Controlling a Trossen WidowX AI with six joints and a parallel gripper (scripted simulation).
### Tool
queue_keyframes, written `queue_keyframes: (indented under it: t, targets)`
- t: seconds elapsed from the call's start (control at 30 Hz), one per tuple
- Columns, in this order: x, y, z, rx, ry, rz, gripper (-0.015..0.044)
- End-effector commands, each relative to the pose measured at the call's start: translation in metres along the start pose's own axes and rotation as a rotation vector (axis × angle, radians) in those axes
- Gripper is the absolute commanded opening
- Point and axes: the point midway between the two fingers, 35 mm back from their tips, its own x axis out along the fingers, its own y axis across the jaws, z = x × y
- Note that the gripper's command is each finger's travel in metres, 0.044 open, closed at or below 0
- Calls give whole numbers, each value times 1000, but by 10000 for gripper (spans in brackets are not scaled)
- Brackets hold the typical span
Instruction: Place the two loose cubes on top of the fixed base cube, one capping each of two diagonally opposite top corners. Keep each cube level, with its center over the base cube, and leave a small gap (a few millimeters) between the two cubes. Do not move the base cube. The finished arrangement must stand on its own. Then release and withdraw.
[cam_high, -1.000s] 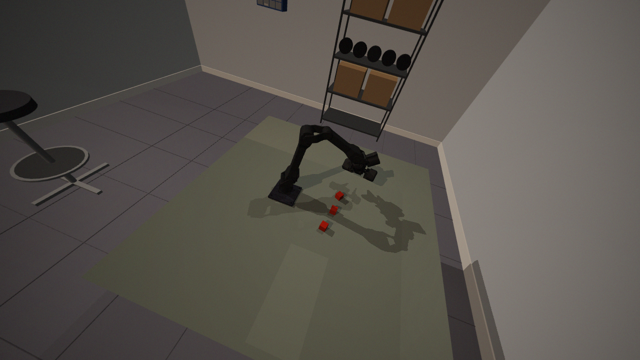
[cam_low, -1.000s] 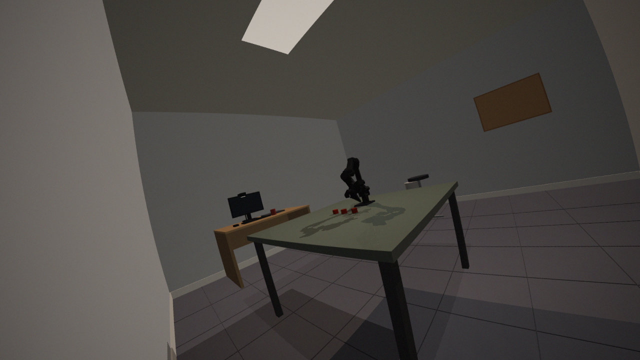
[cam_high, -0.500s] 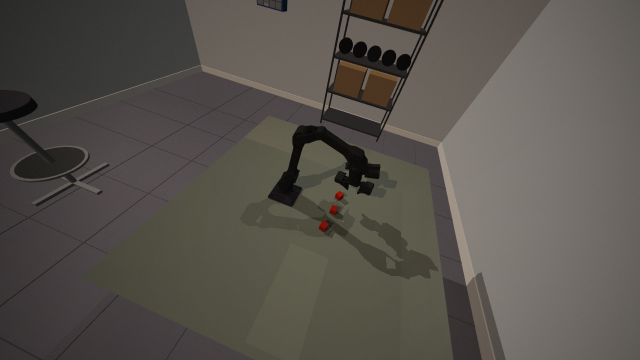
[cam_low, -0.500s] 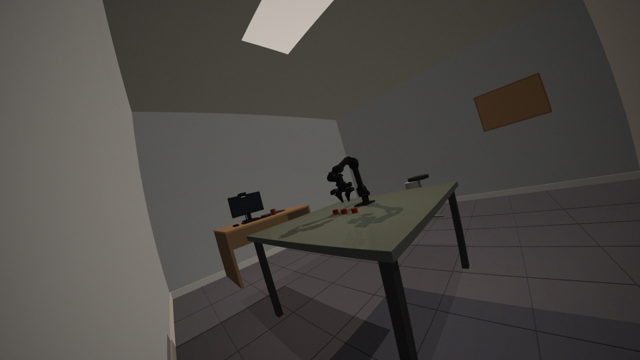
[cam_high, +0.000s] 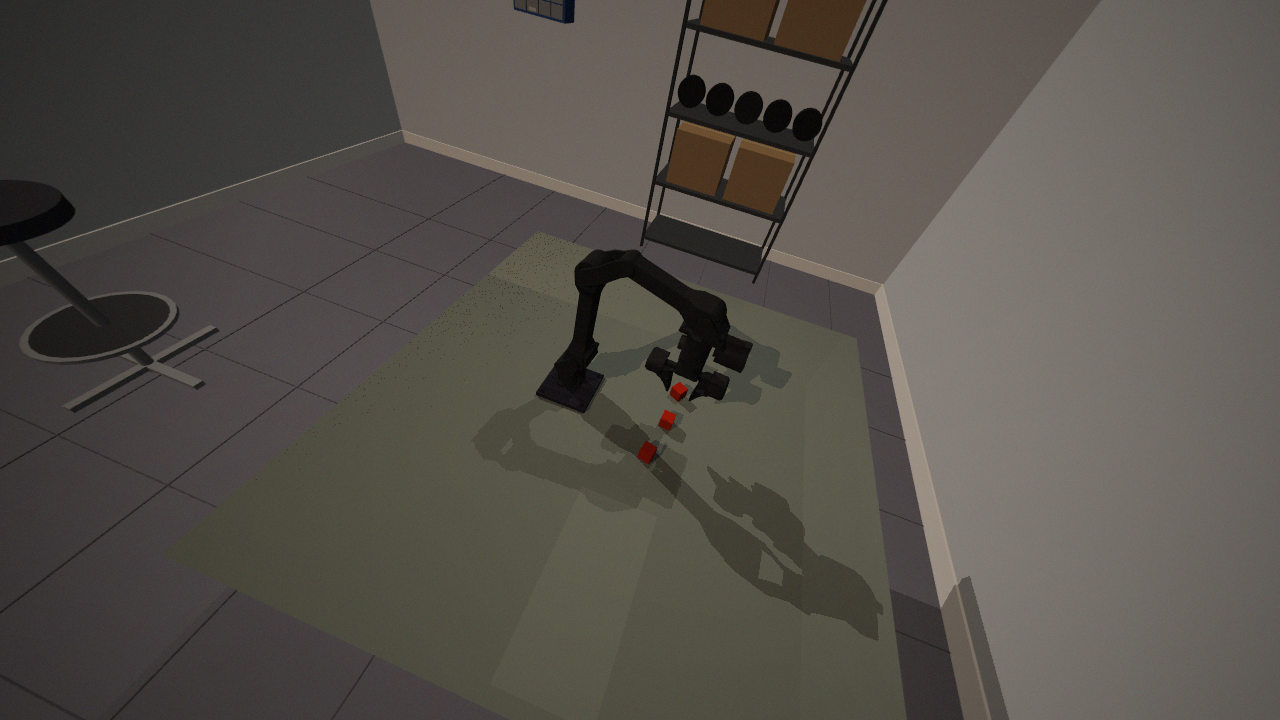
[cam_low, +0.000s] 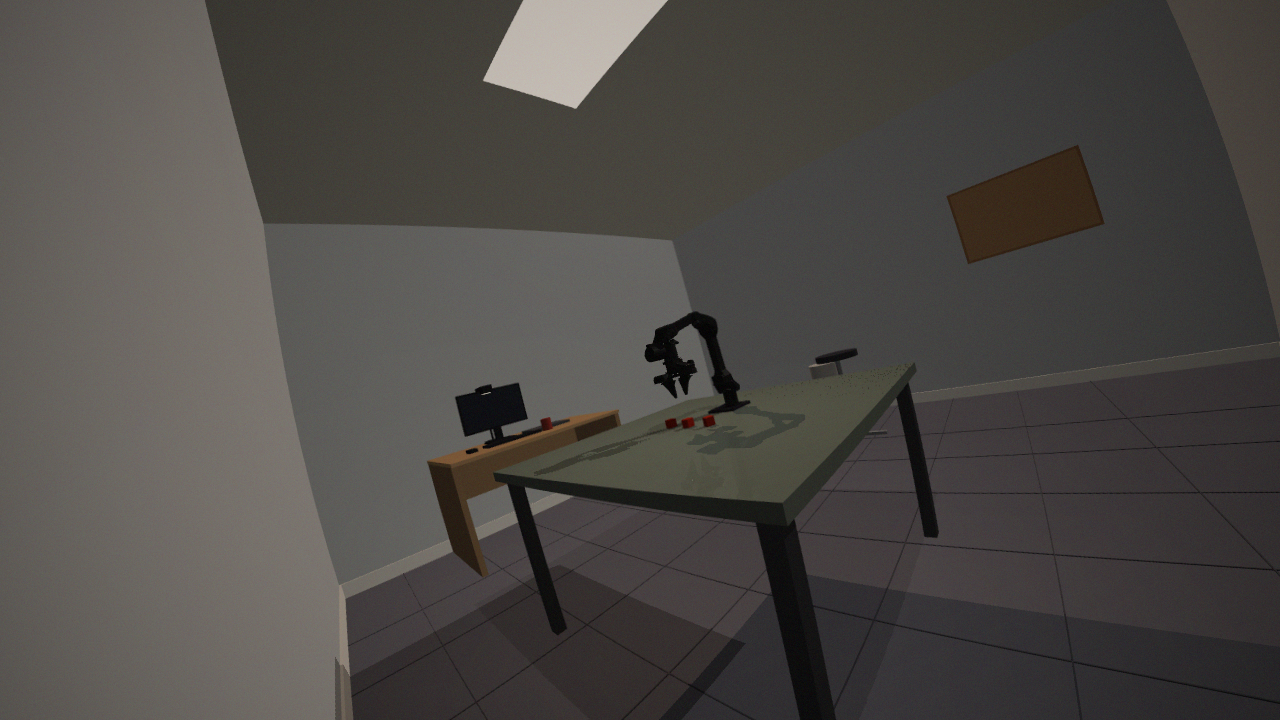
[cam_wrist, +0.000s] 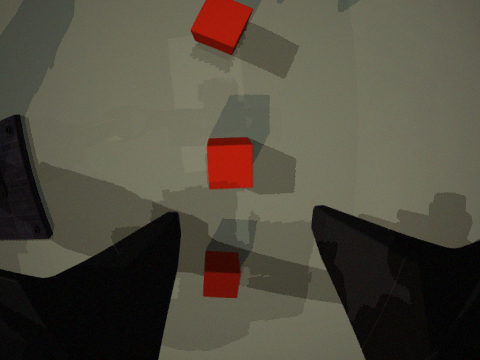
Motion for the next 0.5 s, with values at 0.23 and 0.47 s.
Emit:
queue_keyframes:
  t: [0.23,0.47]
  targets:
    - [54,2,-4,-9,11,3,265]
    - [61,3,-5,-9,11,3,265]
